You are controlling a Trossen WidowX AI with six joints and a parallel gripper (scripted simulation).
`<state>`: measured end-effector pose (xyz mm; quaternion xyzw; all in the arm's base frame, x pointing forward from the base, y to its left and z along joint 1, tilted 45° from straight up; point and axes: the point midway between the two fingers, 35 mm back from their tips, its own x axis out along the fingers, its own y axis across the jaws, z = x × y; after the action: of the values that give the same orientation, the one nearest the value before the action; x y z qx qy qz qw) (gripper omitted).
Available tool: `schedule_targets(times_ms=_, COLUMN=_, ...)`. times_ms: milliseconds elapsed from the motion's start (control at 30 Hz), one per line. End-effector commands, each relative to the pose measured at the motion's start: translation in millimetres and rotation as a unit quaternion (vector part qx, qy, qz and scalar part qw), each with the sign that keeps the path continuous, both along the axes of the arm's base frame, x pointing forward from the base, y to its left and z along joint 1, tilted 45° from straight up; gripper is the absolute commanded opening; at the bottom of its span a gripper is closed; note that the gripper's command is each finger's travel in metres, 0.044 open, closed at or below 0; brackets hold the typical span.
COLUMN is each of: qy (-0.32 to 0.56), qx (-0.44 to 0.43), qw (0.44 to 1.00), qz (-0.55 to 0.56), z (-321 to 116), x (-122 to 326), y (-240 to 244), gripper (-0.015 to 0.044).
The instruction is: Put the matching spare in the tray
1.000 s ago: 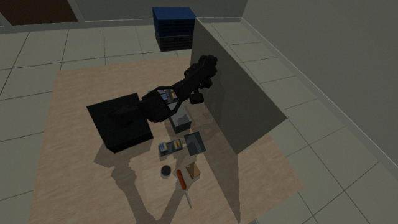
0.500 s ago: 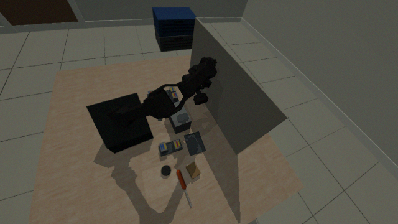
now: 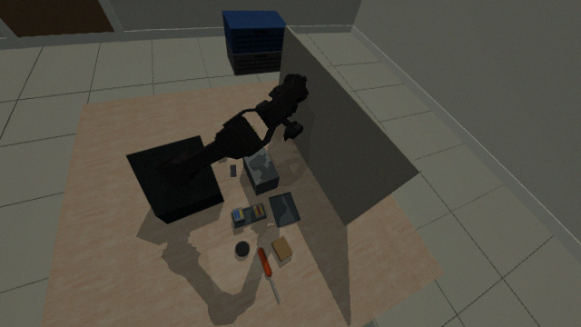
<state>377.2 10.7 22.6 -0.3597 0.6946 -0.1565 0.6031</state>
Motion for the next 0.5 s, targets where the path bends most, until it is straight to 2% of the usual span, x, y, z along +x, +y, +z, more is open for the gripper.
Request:
schedule_targets(times_ms=0, qy=0.142, qx=0.005, qw=0.98, qz=0.141, z=-60, x=-6, y=36, gripper=0.044)
schedule_targets(times_ms=267, qy=0.353, qx=0.009, qw=0.863, qz=0.361, z=-150, x=-32, y=83, gripper=0.044)
schedule_targets(times_ms=467, qy=0.361, qx=0.009, qw=0.856, qz=0.369, z=-154, x=-34, y=85, gripper=0.044)
